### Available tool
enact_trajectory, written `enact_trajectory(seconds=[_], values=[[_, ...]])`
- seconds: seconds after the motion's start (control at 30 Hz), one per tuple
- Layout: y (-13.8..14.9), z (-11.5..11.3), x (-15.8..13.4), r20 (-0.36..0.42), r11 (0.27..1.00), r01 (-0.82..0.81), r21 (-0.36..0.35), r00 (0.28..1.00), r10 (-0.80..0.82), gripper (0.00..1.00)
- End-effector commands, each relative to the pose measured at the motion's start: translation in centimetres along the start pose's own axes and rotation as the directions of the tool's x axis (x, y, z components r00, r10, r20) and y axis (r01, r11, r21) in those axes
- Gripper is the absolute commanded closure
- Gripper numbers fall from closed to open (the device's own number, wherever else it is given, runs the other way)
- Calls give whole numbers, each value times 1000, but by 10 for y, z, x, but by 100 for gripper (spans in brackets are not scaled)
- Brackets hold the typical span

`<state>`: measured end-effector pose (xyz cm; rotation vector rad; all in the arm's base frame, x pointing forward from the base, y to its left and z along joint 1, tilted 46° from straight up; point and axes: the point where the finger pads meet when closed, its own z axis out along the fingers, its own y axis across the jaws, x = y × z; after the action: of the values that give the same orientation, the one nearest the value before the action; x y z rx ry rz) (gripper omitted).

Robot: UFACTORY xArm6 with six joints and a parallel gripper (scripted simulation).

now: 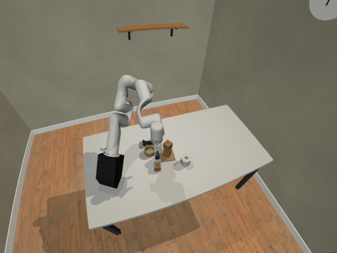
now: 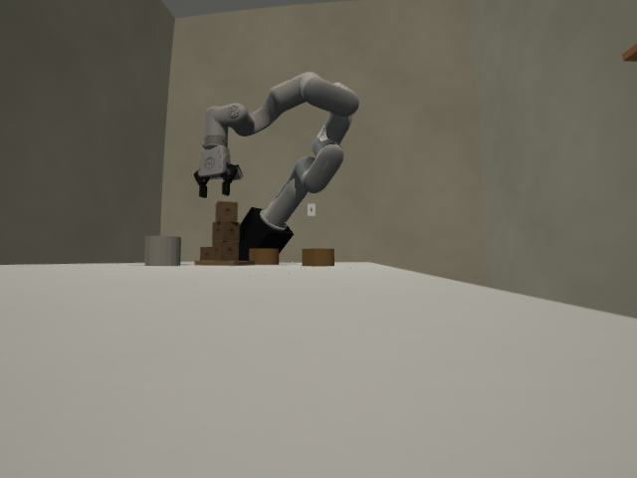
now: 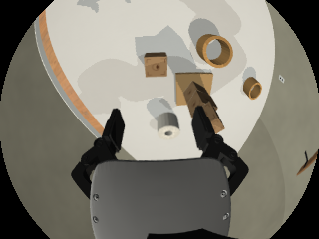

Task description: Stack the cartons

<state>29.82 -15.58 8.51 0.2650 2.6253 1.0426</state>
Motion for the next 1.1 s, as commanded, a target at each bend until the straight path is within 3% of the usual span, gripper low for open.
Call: enact_trajectory(seconds=[0.0,1.07], values=[[-1,2,-1,2,1000,1,2,1000,-1,0],[-1,30,0,1,1000,0,3,1000,0,0]])
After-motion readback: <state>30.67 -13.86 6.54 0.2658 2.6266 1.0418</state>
